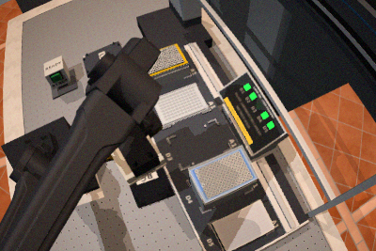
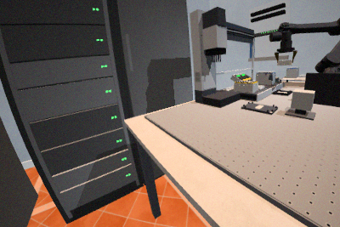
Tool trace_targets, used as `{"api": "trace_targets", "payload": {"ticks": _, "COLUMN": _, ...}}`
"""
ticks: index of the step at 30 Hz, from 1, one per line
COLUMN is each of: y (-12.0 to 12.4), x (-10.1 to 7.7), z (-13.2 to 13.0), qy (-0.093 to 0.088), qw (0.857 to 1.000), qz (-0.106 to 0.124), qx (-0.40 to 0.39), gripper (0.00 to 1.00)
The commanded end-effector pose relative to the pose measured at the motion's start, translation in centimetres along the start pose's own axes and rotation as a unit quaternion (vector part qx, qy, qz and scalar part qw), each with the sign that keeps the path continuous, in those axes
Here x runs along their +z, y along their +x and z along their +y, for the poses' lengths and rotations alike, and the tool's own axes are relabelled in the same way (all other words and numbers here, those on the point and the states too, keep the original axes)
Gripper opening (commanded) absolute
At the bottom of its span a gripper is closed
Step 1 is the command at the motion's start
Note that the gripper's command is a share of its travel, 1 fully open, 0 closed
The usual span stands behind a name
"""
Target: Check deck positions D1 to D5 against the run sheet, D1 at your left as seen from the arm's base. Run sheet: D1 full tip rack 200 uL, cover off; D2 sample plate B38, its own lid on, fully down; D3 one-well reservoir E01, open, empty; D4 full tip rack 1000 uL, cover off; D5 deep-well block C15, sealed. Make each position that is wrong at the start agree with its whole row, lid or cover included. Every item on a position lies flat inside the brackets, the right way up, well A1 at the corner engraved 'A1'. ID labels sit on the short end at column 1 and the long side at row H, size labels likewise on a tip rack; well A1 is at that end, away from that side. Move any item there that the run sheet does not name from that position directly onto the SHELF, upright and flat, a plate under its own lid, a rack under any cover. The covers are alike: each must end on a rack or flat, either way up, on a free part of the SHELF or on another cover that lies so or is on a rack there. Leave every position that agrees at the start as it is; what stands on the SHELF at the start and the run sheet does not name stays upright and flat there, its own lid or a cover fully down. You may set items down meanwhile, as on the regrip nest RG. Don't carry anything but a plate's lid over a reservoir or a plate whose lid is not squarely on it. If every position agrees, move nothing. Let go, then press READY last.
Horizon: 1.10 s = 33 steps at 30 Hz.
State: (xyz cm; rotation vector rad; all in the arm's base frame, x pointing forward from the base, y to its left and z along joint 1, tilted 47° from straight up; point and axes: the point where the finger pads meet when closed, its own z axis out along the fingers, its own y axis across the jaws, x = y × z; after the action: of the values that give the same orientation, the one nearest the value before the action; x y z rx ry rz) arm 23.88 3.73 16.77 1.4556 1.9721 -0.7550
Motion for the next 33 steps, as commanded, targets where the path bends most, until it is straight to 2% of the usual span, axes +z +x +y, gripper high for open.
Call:
{"api": "trace_targets", "payload": {"ticks": 1, "y": -0.12, "x": -1.08, "z": 0.96, "qy": -0.022, "qw": 1.0, "qz": 0.007, "qx": 0.016, "gripper": 0.0}}
{"api": "trace_targets", "payload": {"ticks": 24, "y": -0.12, "x": -1.08, "z": 0.96, "qy": -0.022, "qw": 1.0, "qz": 0.007, "qx": 0.016, "gripper": 0.0}}
{"api": "trace_targets", "payload": {"ticks": 28, "y": 0.41, "x": -0.91, "z": 0.87, "qy": -0.019, "qw": 1.0, "qz": 0.004, "qx": 0.007, "gripper": 0.0}}
{"api": "trace_targets", "payload": {"ticks": 29, "y": -0.02, "x": -0.37, "z": 0.8, "qy": -0.009, "qw": 1.0, "qz": 0.005, "qx": 0.015, "gripper": 0.0}}
{"api": "trace_targets", "payload": {"ticks": 30, "y": -0.03, "x": -0.31, "z": 0.78, "qy": -0.008, "qw": 1.0, "qz": 0.005, "qx": 0.016, "gripper": 0.0}}
{"api": "trace_targets", "payload": {"ticks": 33, "y": 0.34, "x": -0.5, "z": 0.74, "qy": -0.012, "qw": 1.0, "qz": 0.004, "qx": 0.008, "gripper": 0.0}}
